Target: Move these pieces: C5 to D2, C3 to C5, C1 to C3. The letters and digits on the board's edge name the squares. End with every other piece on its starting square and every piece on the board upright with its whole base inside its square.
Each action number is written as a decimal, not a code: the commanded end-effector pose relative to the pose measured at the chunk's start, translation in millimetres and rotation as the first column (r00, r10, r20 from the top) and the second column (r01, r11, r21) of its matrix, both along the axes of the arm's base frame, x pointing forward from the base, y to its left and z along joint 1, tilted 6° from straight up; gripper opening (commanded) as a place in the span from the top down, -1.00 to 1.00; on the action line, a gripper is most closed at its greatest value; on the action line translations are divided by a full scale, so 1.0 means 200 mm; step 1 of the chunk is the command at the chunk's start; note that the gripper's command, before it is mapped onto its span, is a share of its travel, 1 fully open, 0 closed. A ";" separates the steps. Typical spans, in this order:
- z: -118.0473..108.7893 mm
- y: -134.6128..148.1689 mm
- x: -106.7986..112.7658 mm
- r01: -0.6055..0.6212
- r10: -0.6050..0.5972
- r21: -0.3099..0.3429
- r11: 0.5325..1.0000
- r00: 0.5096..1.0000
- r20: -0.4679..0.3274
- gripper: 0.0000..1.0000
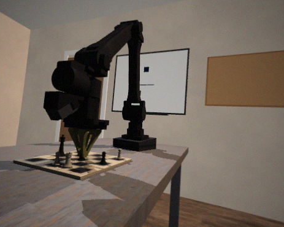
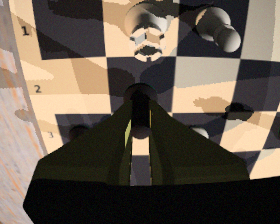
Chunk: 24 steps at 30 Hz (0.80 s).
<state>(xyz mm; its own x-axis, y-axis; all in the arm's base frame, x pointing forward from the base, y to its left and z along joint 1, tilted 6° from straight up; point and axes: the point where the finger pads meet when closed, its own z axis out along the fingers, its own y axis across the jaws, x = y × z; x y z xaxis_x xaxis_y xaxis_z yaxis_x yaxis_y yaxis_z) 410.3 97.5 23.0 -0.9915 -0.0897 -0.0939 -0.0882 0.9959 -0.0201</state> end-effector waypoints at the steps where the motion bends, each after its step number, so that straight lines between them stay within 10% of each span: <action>1: -0.02 0.00 0.03 -0.011 0.011 0.006 1.000 1.000 0.015 1.00; 24: 0.04 0.01 0.08 -0.012 0.011 0.014 1.000 0.999 0.047 1.00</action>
